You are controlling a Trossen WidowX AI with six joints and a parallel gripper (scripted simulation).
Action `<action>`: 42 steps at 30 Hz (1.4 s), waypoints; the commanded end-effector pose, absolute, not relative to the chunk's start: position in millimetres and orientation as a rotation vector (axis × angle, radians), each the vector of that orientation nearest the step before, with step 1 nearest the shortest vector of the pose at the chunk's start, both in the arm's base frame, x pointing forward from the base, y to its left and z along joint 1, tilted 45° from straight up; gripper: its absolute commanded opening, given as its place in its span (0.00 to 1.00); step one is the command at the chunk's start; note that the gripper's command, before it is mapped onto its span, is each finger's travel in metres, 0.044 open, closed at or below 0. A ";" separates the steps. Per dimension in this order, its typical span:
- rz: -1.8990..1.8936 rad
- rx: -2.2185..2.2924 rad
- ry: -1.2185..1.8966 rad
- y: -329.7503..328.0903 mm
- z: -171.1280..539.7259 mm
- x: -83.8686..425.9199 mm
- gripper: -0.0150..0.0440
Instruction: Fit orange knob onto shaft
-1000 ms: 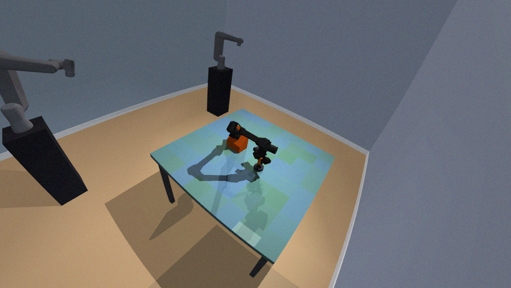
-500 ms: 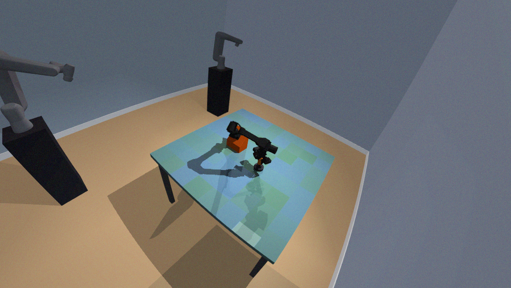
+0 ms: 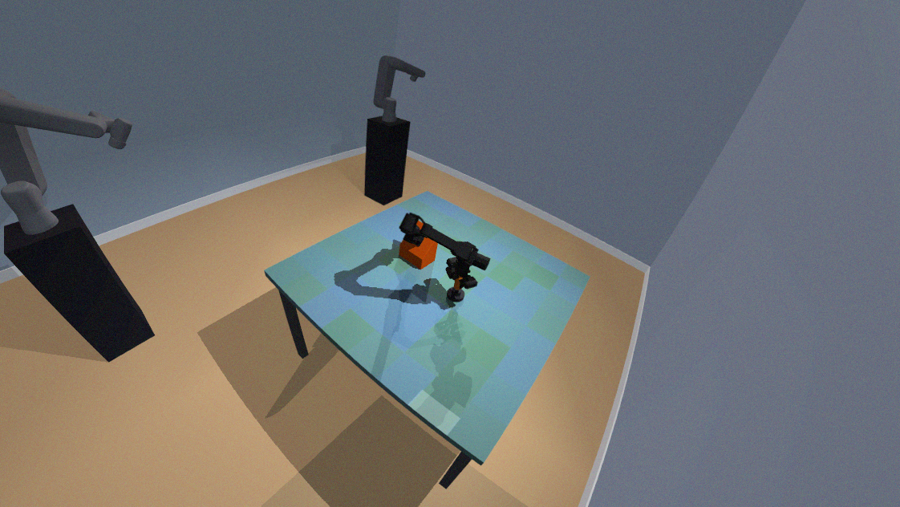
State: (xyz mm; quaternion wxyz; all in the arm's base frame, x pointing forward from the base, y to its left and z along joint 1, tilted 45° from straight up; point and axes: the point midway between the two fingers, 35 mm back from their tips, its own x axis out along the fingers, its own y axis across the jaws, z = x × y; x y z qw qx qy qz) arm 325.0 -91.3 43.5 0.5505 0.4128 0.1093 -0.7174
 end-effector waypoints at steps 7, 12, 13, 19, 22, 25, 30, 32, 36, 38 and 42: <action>-1.700 0.984 0.252 -93.1 41.7 323.5 0.25; -1.700 0.984 0.252 -91.8 43.0 323.9 0.25; -1.700 0.985 0.252 -91.1 43.9 324.2 0.25; -1.714 1.023 0.208 -90.8 44.2 325.3 0.25; -1.714 1.023 0.208 -92.0 42.7 325.0 0.25; -1.714 1.023 0.208 -92.4 42.2 324.5 0.25; -1.714 1.023 0.208 -93.1 41.3 323.5 0.25; -1.714 1.023 0.208 -93.6 41.1 323.5 0.25; -1.714 1.023 0.208 -94.4 40.4 323.6 0.25; -1.714 1.023 0.208 -94.7 40.1 323.6 0.25; -1.714 1.023 0.208 -95.3 39.5 323.5 0.25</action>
